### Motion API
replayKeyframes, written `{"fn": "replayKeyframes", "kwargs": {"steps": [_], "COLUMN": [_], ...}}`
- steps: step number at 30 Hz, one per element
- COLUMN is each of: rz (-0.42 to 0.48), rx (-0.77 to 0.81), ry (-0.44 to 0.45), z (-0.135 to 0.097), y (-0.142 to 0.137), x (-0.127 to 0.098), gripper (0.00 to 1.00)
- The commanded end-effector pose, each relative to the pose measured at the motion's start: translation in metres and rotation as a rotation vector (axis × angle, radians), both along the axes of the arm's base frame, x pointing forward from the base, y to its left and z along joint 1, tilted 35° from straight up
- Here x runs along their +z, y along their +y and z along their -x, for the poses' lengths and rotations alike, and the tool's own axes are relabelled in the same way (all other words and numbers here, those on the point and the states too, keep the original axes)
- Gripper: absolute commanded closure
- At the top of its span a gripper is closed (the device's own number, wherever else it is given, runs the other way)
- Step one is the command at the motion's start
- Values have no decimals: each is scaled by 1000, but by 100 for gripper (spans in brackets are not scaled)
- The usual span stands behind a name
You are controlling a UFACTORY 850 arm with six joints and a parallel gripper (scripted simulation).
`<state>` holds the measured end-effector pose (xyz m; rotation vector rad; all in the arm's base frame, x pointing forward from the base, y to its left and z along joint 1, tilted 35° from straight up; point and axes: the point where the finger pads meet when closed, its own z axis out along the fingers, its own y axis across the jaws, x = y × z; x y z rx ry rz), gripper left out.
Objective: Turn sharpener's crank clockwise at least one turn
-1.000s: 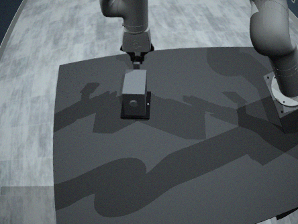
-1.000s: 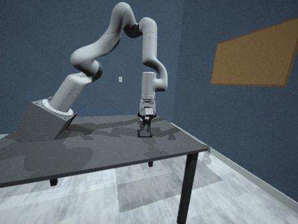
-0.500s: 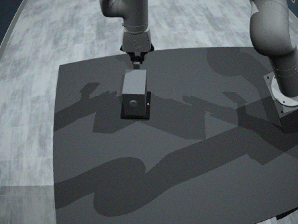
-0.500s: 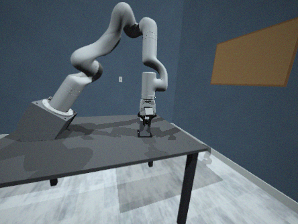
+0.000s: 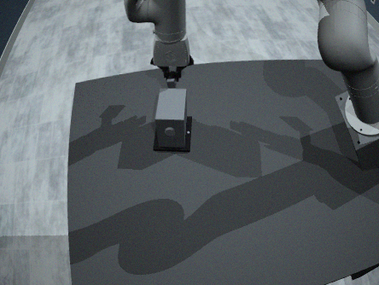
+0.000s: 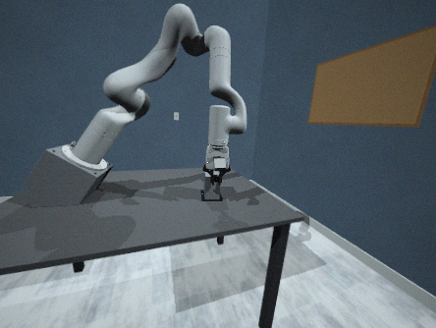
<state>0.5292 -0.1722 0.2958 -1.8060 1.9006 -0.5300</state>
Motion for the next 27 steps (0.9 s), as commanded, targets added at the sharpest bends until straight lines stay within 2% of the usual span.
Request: {"fn": "replayKeyframes", "kwargs": {"steps": [1, 16, 27], "rz": [1, 1, 1], "rx": [0, 0, 0], "ry": [-1, -1, -1], "z": [-3, -35, -60], "y": [0, -2, -2], "x": [2, 5, -8], "gripper": [100, 100, 100]}}
